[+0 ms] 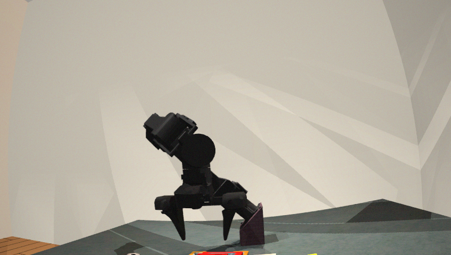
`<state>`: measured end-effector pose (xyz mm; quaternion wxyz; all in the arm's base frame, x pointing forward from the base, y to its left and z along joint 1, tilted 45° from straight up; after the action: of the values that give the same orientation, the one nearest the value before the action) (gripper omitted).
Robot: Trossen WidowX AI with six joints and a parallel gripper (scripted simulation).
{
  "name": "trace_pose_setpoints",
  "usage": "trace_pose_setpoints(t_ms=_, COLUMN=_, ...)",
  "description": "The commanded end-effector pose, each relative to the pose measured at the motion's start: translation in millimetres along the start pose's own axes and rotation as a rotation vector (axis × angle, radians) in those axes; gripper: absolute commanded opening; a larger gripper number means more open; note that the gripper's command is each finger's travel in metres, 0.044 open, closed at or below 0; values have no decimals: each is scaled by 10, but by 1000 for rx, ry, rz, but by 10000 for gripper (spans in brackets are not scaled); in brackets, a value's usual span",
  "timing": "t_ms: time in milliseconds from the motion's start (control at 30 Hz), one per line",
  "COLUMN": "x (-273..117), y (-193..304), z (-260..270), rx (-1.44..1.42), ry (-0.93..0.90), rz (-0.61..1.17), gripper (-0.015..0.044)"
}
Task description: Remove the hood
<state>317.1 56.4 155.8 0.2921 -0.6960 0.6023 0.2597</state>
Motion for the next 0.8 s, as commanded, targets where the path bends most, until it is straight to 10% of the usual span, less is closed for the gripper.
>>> trace_pose_setpoints(t_ms=0, x=34, y=10, z=6, rx=-7, ry=6, rz=0, gripper=440)
trace_pose_setpoints(t_ms=767, x=186, y=4, z=16, rx=-7, ry=6, rz=0, gripper=440)
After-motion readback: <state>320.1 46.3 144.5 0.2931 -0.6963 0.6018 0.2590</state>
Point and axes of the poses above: the point midway between the two fingers, 35 mm back from their tips, its own x axis out along the fingers, its own z axis across the jaws, y = z × x, the point moved 7 cm from there along -x, back along the fingers, and after that the axes turned 2 degrees about -x, right-handed, at the moved point
